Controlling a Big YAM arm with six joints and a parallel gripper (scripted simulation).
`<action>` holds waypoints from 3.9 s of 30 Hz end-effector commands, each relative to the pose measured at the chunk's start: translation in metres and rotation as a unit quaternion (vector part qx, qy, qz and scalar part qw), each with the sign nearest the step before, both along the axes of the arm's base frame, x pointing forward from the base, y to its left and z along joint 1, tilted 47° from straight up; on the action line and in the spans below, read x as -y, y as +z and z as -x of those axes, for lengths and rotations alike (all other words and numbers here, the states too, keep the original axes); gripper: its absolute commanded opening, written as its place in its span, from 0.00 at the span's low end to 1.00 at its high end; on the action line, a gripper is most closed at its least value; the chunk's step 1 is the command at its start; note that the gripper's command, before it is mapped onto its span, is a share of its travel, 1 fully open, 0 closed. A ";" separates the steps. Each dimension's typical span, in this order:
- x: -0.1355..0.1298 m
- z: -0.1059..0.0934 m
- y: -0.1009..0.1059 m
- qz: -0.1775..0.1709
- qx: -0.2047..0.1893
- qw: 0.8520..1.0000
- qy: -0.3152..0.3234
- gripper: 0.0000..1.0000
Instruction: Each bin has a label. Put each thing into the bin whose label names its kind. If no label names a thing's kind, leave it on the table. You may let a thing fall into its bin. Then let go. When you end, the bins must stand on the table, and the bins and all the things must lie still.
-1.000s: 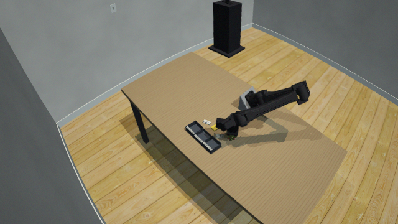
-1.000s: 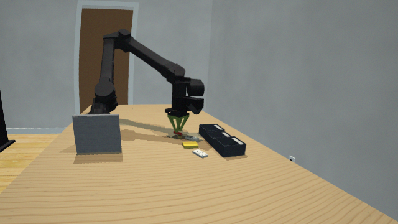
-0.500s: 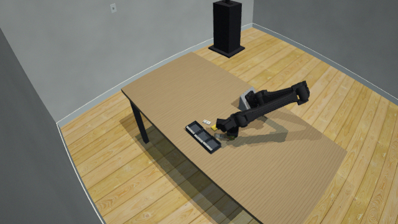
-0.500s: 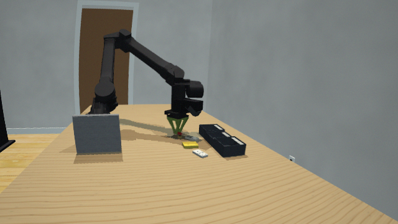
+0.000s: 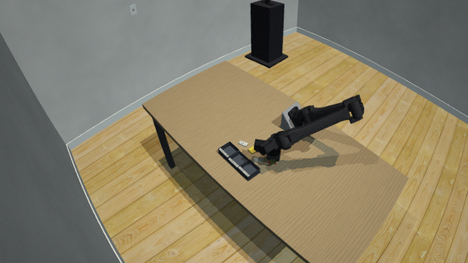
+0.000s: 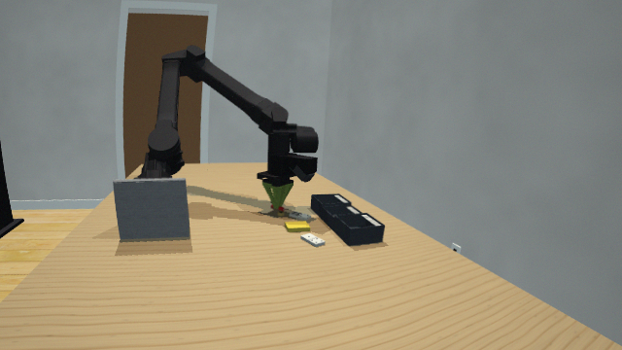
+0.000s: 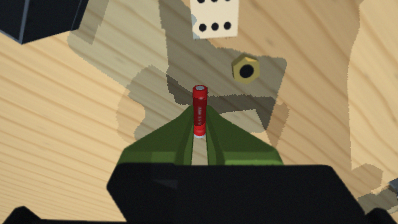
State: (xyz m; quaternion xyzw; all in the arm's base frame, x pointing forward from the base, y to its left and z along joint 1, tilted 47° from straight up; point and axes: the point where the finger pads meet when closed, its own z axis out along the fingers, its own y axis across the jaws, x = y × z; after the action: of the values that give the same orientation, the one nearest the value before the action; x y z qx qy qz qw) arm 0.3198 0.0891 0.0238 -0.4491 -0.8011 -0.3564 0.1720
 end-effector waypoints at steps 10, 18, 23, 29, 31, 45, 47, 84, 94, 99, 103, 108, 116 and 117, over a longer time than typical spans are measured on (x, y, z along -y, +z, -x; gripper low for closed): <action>-0.008 0.004 -0.005 -0.002 -0.007 1.000 0.005 0.04; -0.008 0.004 -0.004 -0.002 -0.004 1.000 0.005 0.04; 0.011 -0.004 0.014 0.001 0.012 1.000 -0.004 0.04; 0.028 -0.013 0.032 0.005 0.022 1.000 -0.004 0.04; 0.033 -0.012 0.037 0.005 0.022 1.000 -0.004 0.04; 0.046 -0.010 0.052 0.005 0.017 1.000 0.005 0.04; 0.047 -0.011 0.052 0.005 0.017 1.000 0.004 0.04; 0.054 -0.014 0.050 0.004 0.011 1.000 -0.002 0.04; 0.054 -0.014 0.050 0.004 0.011 1.000 -0.002 0.04; 0.055 -0.014 0.050 0.004 0.011 1.000 -0.002 0.04; 0.054 -0.012 0.048 0.003 0.008 1.000 -0.002 0.04; 0.054 -0.011 0.047 0.003 0.008 1.000 -0.002 0.04; 0.053 -0.008 0.044 0.002 0.006 1.000 -0.002 0.04; 0.053 -0.008 0.044 0.002 0.006 1.000 -0.002 0.04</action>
State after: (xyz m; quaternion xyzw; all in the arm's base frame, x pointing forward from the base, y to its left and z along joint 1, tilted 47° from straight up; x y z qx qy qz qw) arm 0.3172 0.0468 0.0667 -0.4460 -0.8021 -0.3564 0.1751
